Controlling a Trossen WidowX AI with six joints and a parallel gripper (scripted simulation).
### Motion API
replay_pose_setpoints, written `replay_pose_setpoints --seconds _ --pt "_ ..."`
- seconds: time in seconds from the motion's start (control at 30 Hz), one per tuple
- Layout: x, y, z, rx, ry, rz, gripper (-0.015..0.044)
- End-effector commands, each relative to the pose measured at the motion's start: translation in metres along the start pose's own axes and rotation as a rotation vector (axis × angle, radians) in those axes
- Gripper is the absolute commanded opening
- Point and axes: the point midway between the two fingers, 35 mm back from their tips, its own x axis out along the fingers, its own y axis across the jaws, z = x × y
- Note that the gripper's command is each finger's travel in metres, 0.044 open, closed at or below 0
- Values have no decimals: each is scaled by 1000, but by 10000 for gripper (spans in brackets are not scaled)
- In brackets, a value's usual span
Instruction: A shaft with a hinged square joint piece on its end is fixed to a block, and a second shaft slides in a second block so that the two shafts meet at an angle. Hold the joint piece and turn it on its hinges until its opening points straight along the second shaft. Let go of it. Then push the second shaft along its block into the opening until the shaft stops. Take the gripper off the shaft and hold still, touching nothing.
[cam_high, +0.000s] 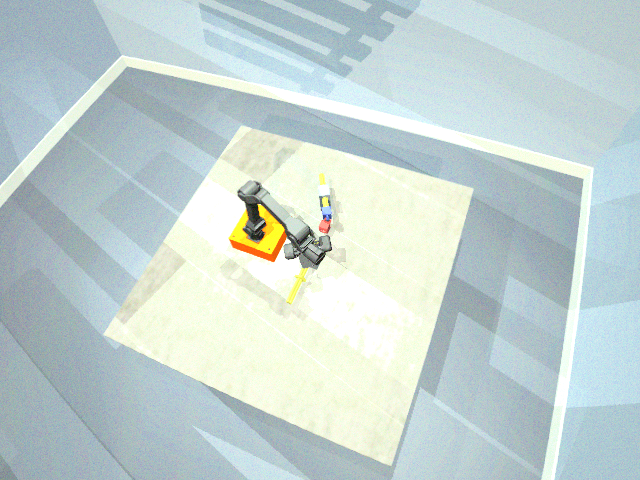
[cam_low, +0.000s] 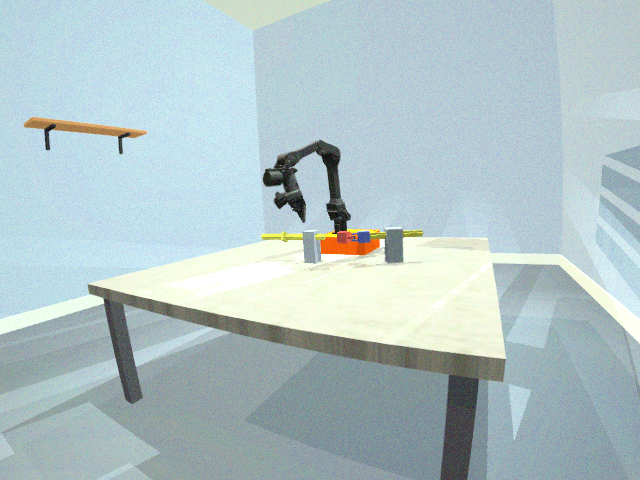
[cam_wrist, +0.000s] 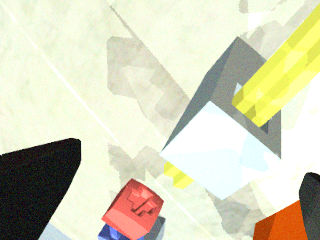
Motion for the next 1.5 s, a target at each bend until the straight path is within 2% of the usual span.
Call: replay_pose_setpoints --seconds 0.0,0.5,0.93,1.23,1.47 --pt "-6 -7 19 -145 -44 -28 440" --pt "-32 -43 77 -628 -144 -175 440" --pt "-58 -83 120 -1024 -141 -354 440" --pt "-60 -85 122 -1038 -140 -362 440" --pt "-50 -88 127 -839 -215 -302 440"
